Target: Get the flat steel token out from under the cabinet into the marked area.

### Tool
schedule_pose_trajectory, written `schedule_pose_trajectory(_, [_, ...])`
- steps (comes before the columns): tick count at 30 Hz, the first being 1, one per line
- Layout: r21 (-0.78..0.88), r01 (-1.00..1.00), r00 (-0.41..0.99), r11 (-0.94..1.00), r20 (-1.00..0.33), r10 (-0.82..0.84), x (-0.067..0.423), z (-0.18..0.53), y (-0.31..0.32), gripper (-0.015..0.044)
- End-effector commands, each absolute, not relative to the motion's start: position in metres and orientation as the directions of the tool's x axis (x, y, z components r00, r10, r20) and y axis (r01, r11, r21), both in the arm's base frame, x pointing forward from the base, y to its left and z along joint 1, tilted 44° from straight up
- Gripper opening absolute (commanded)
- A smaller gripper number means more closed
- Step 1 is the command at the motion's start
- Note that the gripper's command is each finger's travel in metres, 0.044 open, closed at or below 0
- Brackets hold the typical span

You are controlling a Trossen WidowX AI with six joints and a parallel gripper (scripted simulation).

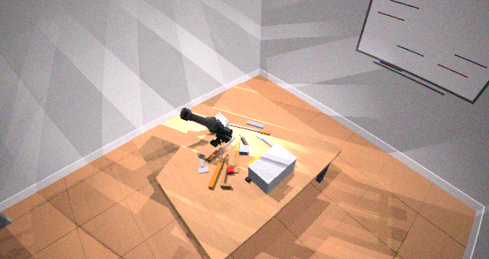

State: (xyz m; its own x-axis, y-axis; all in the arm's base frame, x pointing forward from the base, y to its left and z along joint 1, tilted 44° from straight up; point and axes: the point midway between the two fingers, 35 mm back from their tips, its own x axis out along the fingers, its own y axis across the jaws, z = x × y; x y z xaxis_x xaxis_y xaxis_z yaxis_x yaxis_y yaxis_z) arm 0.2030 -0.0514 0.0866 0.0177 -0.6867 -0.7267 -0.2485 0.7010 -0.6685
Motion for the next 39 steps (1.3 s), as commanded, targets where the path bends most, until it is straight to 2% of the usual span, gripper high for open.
schedule_pose_trajectory(1, [-0.675, -0.261, 0.013, 0.69, -0.718, -0.696, 0.198, 0.086, -0.055, 0.012])
schedule_pose_trajectory(12, [-0.677, -0.26, 0.013, 0.689, -0.716, -0.698, 0.199, 0.042, -0.094, 0.012])
schedule_pose_trajectory(39, [-0.676, -0.26, 0.014, 0.689, -0.716, -0.698, 0.215, 0.048, -0.083, 0.012])
